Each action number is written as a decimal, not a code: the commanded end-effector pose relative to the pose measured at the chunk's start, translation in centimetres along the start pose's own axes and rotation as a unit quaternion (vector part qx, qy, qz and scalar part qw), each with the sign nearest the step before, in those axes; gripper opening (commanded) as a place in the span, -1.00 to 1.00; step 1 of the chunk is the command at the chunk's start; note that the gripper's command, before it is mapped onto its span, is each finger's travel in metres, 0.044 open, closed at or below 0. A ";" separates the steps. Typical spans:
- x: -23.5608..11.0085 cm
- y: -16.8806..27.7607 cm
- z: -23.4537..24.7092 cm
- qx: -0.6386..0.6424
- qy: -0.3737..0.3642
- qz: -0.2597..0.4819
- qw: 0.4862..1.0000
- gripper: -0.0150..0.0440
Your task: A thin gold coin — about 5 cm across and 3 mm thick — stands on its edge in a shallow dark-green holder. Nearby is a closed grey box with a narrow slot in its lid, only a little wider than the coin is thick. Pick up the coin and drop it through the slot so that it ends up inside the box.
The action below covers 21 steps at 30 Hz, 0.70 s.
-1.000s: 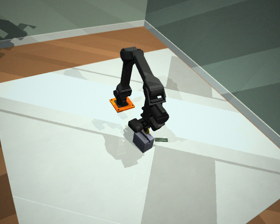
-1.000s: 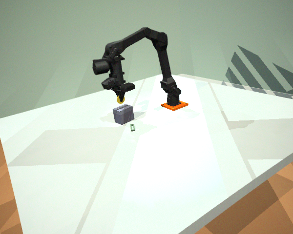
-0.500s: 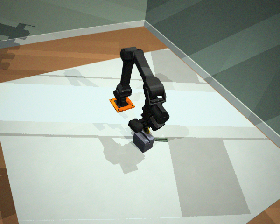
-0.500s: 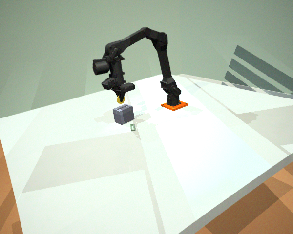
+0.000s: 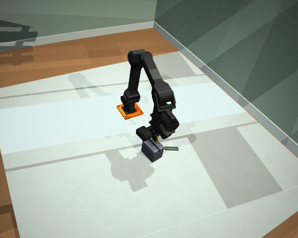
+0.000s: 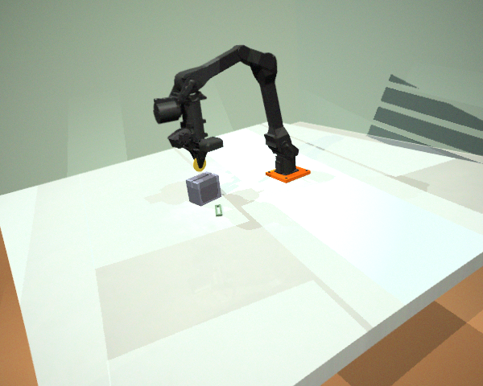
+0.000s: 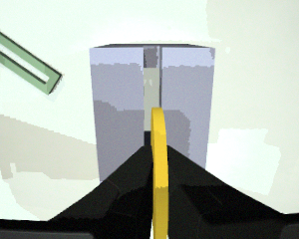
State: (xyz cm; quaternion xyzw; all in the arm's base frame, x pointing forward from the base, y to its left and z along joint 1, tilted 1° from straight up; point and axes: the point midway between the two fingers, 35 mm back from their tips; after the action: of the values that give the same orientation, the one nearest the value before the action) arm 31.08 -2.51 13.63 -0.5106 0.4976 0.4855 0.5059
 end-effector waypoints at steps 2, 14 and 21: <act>0.0 0.0 0.0 0.000 0.000 0.000 1.000 -0.49; 0.3 0.1 0.0 0.002 0.000 0.000 1.000 -0.49; 0.5 0.3 0.0 0.004 0.000 0.000 1.000 -0.49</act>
State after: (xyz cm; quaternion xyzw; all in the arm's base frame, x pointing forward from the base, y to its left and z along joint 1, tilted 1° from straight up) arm 31.04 -2.51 13.43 -0.5121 0.4963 0.4830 0.5081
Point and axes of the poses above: the point midway between the two fingers, 35 mm back from their tips, its own x axis out along the fingers, its own z axis across the jaws, y = z × x, and after that the axes turned 11 degrees about x, right-handed
